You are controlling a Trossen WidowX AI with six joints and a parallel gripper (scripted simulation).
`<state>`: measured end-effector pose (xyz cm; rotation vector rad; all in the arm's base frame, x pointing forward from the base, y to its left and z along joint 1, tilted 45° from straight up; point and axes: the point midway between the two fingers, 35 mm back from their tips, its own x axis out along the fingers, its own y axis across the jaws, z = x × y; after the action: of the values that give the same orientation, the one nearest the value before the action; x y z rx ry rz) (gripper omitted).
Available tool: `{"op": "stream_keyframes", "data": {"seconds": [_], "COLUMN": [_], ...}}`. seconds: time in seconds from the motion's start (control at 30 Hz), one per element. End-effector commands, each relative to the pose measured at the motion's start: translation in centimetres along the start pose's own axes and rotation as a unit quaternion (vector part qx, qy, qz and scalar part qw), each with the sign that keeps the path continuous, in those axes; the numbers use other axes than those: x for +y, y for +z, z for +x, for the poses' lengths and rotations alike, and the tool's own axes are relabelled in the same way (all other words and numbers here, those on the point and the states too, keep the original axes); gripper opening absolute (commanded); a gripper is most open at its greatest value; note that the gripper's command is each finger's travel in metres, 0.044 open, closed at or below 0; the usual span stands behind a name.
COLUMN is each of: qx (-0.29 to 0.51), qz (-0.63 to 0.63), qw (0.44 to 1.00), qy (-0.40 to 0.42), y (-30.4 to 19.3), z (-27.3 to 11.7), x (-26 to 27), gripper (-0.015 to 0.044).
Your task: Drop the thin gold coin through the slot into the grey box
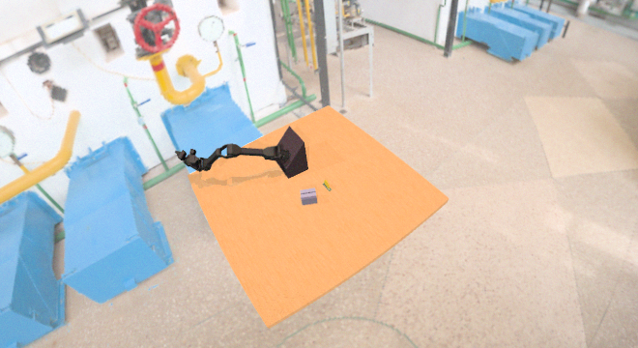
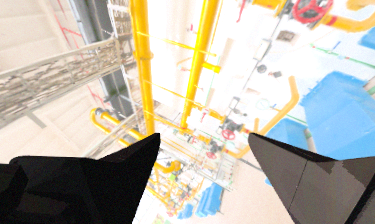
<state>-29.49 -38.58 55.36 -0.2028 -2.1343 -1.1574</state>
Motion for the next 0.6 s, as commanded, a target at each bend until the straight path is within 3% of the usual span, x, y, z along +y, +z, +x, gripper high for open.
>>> {"op": "stream_keyframes", "data": {"seconds": [0.0,0.17,0.27,0.57], "qx": [0.001,0.028,0.059,0.181], "qz": [-0.001,-0.041,-0.051,0.004], "qw": [1.0,0.999,0.995,0.976], "qy": [-0.001,-0.022,-0.061,-0.122], "y": [0.0,-0.3,-3.2,-13.5], "z": [0.0,0.1,-1.9,-9.8], "x": [0.0,-1.6,-3.7,-2.5], "gripper": [0.0374,0.0242,0.0164,0.0161]}}
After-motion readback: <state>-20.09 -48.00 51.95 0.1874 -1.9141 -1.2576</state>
